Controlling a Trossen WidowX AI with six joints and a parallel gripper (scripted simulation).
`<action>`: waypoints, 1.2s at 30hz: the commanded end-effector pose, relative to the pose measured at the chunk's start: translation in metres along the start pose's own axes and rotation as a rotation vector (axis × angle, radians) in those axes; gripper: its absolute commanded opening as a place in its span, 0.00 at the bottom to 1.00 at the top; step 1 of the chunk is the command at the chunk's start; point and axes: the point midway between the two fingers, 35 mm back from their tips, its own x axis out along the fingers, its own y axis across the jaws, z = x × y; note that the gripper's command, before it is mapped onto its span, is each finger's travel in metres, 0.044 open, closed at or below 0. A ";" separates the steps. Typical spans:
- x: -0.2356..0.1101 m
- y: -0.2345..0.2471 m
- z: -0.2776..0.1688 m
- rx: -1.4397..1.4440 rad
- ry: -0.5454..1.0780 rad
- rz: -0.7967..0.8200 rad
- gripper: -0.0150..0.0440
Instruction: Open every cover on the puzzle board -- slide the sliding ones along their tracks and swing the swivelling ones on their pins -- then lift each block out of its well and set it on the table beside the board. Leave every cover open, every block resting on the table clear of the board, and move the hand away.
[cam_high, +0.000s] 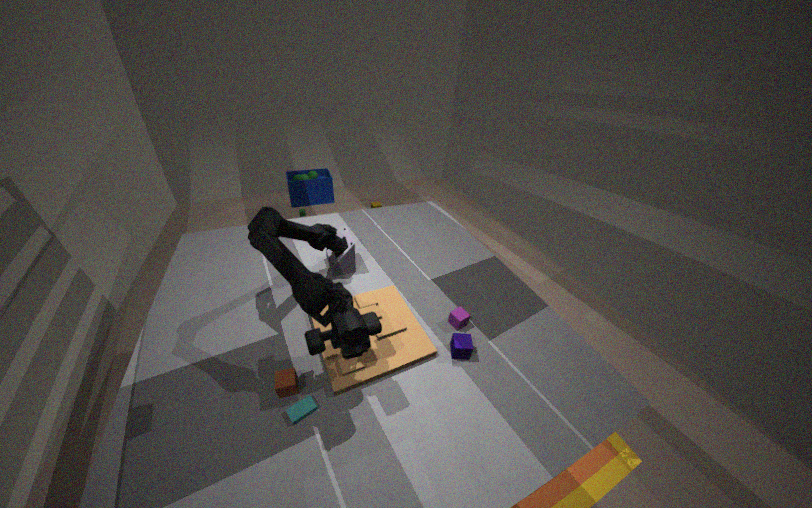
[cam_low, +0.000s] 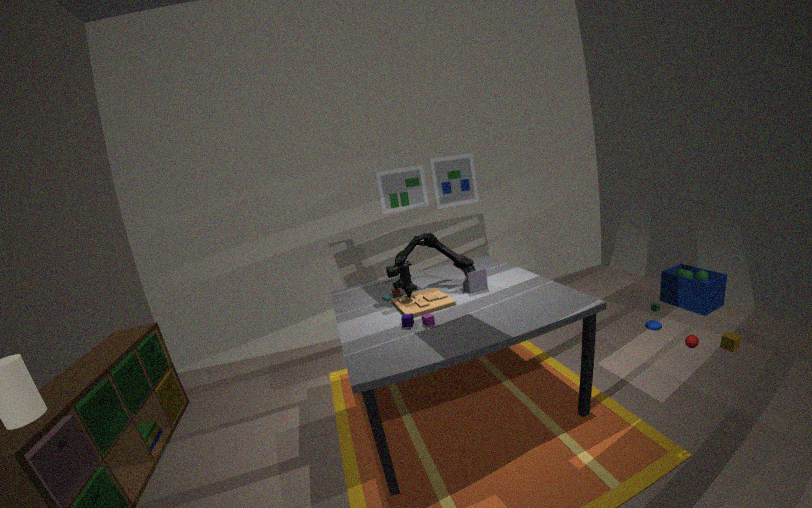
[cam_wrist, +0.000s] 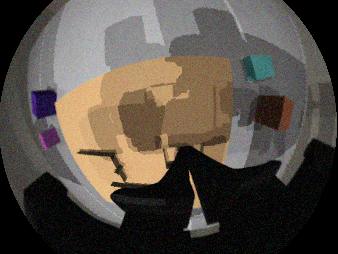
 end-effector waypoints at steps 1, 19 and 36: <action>0.000 -0.001 0.004 -0.002 -0.001 -0.004 0.25; 0.001 -0.001 0.022 -0.001 -0.002 -0.004 0.25; -0.016 0.000 0.028 -0.001 -0.002 -0.002 0.25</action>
